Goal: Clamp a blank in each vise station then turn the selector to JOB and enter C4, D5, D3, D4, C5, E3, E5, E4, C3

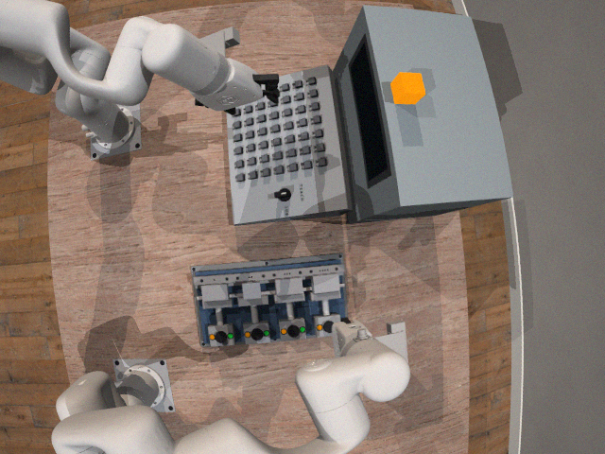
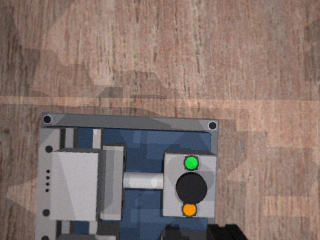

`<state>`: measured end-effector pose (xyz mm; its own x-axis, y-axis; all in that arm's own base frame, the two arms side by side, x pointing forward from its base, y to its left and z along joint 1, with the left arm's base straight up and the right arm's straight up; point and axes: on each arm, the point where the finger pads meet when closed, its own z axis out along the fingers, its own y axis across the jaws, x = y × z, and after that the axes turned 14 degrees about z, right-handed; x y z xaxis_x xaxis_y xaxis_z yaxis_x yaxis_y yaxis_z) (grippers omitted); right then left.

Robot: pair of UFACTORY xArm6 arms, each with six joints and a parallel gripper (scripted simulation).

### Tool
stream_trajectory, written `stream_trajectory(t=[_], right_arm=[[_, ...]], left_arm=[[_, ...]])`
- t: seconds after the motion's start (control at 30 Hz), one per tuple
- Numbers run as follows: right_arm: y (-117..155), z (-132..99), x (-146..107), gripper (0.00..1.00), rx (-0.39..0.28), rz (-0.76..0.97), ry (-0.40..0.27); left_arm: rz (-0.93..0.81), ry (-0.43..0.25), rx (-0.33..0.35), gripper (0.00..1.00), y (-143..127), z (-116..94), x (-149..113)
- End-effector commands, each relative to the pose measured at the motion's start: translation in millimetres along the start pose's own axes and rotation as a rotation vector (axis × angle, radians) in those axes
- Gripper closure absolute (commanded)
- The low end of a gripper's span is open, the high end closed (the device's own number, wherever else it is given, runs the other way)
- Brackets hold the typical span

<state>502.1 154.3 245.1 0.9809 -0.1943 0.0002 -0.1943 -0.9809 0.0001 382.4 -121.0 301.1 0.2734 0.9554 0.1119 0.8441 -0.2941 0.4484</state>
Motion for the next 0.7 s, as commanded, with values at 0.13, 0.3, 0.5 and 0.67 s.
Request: stream_trajectory(t=[0.13,0.3,0.5,0.67], right_arm=[[-0.3,-11.9,-5.7,1.0,0.002,-0.095,0.005],[0.2,-22.4,-13.2,1.0,0.002,-0.2,0.005],[0.8,-32.6,-20.8,1.0,0.002,-0.304,0.005],[2.0,-47.0,-32.2,1.0,0.002,-0.454,0.005]], left_arm=[[-0.001,0.0,-0.005,0.0,1.8,-1.6,0.1],[-0.001,0.0,-0.005,0.0,1.8,-1.6,0.1],[-0.001,0.0,-0.005,0.0,1.8,-1.6,0.1],[-0.001,0.0,-0.005,0.0,1.8,-1.6,0.1]])
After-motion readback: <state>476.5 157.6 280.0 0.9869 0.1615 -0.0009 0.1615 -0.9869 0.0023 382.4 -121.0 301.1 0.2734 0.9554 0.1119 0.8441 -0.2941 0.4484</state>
